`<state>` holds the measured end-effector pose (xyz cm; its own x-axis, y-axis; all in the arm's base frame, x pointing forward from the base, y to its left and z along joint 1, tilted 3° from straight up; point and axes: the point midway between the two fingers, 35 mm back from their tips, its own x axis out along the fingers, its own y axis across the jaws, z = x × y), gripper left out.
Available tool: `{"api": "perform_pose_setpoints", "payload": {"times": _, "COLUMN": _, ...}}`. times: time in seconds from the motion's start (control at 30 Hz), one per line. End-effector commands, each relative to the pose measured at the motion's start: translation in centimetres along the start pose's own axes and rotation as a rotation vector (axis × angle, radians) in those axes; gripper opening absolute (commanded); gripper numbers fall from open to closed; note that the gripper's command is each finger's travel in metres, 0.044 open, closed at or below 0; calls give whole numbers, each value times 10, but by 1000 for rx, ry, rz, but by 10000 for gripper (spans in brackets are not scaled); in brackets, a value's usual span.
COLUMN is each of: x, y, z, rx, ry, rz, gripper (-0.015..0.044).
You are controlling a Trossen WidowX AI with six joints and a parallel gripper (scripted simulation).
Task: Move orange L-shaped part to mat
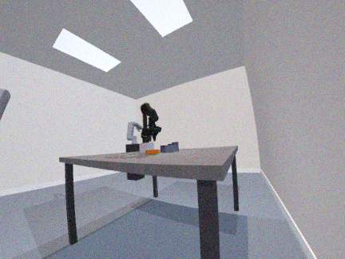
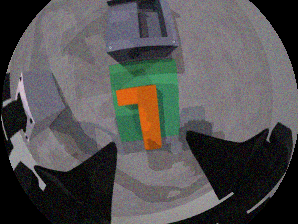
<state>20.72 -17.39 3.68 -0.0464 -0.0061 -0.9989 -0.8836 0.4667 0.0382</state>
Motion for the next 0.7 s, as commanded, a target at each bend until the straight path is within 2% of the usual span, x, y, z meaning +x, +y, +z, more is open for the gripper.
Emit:
{"api": "perform_pose_setpoints", "payload": {"times": 0.0, "x": -53, "y": 0, "z": -1, "rx": 2, "ry": 10, "rz": -27, "gripper": 400}}
{"api": "perform_pose_setpoints", "payload": {"times": 0.67, "x": -51, "y": -3, "z": -1, "rx": -2, "ry": 8, "rz": -40, "gripper": 400}}
